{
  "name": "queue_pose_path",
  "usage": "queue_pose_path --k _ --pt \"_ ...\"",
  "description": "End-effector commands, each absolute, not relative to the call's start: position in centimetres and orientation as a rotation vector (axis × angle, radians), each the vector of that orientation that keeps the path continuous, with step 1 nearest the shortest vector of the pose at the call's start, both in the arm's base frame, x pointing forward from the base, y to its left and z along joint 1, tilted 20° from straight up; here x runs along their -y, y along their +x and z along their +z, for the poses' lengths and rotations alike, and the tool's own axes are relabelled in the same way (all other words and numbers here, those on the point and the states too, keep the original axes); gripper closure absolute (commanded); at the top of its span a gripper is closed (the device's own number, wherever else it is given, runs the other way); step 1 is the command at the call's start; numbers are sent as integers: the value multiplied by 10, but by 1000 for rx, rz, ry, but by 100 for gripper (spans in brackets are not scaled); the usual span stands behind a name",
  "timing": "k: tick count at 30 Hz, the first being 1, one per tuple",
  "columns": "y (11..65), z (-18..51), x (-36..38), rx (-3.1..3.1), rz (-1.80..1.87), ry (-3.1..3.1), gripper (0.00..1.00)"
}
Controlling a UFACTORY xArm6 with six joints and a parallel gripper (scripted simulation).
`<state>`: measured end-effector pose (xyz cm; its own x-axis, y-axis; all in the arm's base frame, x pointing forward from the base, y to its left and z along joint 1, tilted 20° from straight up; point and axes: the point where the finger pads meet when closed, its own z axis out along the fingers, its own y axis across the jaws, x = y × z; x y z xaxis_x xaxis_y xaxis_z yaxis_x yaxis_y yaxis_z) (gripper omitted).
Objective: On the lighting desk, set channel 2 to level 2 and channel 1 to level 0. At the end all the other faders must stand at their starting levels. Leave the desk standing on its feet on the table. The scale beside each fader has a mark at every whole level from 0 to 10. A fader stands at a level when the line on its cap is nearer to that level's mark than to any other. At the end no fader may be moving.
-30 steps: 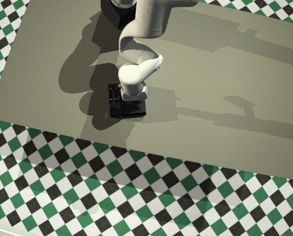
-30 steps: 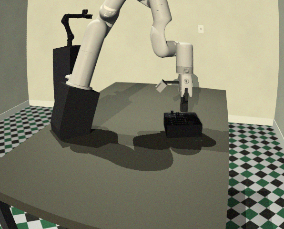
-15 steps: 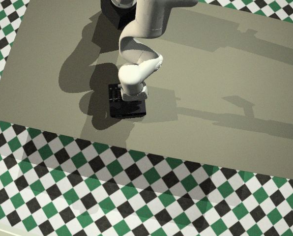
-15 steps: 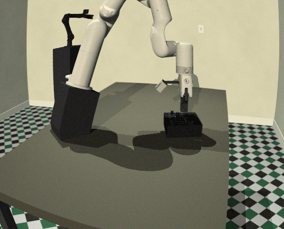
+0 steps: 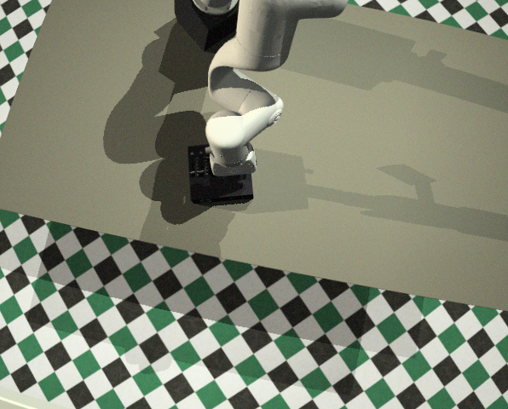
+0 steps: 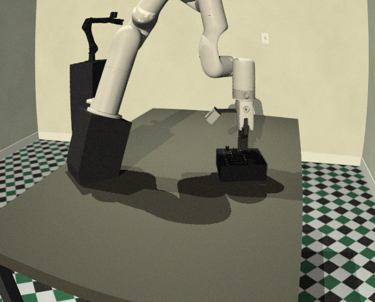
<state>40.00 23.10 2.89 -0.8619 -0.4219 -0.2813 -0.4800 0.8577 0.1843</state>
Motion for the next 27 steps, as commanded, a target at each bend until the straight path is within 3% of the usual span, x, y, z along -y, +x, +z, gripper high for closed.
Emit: queue_pose_path --k 1,27 --pt "401 28 -232 -2798 367 -689 100" --pt "402 26 -233 -2798 367 -689 100"
